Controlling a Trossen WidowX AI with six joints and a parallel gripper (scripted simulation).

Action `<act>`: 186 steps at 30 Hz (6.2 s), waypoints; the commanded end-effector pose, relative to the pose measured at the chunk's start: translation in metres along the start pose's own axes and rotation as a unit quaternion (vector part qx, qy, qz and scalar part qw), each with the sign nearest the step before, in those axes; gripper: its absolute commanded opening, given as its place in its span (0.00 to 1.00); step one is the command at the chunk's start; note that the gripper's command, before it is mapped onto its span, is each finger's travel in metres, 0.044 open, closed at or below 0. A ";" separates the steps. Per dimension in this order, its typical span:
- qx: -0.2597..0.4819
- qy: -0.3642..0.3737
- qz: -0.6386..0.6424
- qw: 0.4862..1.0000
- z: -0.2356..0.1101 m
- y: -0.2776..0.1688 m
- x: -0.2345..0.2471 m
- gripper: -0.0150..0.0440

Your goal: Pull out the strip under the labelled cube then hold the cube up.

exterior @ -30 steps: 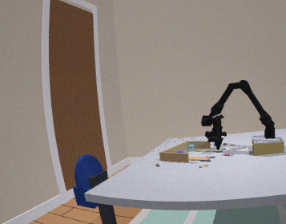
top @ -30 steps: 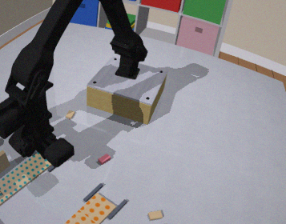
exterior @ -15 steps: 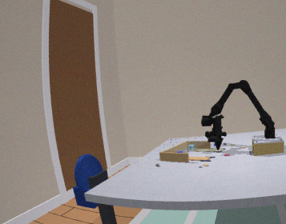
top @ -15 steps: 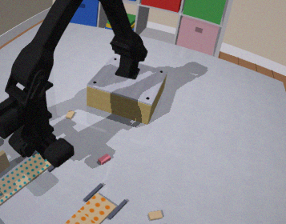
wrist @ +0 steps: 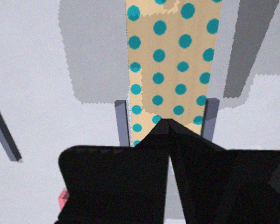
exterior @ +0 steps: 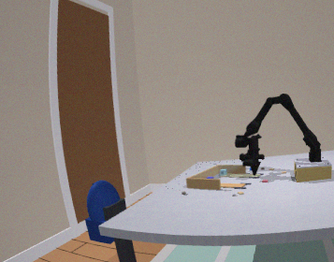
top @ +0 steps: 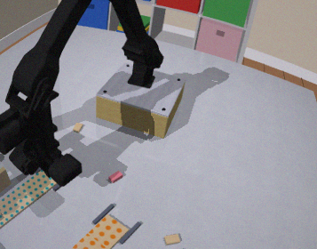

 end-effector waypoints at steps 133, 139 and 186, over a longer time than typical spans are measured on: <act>0.008 -0.002 0.002 1.000 0.008 -0.153 -0.042 0.25; 0.008 -0.002 0.002 1.000 0.008 -0.158 -0.043 0.25; 0.008 -0.002 0.002 1.000 -0.041 -0.156 -0.042 0.25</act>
Point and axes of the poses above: the point midway between the two fingers, 35 mm back from their tips, its own z axis out along the fingers, its own x axis across the jaws, y = z × x, the point moved 9 cm from there along -z, back along the fingers, and after that the axes turned 14 degrees about z, right-handed, at the moved point
